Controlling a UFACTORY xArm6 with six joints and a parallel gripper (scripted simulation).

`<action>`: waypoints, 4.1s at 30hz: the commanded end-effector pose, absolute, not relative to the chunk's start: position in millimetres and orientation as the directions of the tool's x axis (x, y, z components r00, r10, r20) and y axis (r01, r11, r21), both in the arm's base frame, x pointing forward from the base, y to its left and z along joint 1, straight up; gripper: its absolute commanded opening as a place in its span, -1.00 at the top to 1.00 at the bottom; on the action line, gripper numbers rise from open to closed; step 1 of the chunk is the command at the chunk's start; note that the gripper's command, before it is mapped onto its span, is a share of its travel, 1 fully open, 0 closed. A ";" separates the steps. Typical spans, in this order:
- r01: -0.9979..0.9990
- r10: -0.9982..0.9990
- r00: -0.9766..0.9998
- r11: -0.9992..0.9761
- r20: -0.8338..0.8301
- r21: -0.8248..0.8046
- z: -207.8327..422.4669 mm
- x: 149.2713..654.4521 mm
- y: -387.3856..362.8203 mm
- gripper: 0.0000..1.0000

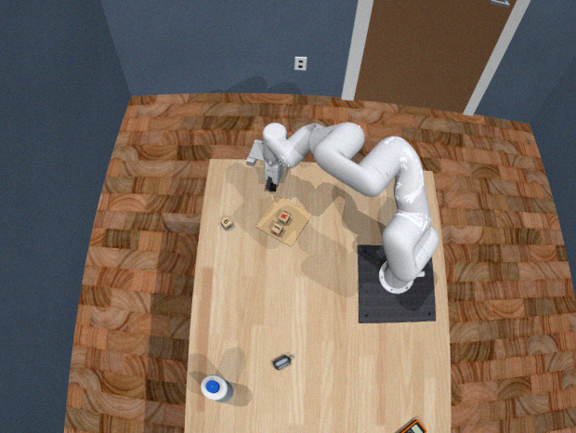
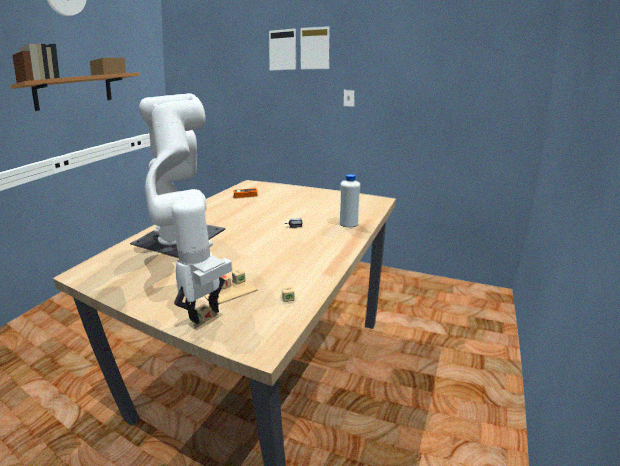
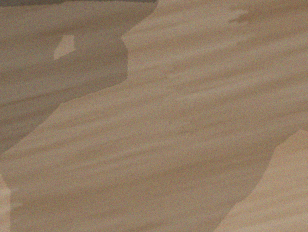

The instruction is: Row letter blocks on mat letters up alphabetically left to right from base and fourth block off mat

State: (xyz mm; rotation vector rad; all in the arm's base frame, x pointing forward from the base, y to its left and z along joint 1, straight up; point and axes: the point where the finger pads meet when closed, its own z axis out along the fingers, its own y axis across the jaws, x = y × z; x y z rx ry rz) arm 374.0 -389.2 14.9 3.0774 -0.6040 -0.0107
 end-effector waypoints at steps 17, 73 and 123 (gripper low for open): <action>-0.378 -0.378 0.926 -0.926 0.000 0.009 17.2 375.5 -390.8 -0.28; -0.378 -0.378 0.926 -0.926 0.000 0.009 17.2 375.5 -390.8 0.44; -0.170 -0.170 0.985 -0.985 -0.002 0.009 120.0 370.7 -372.6 0.44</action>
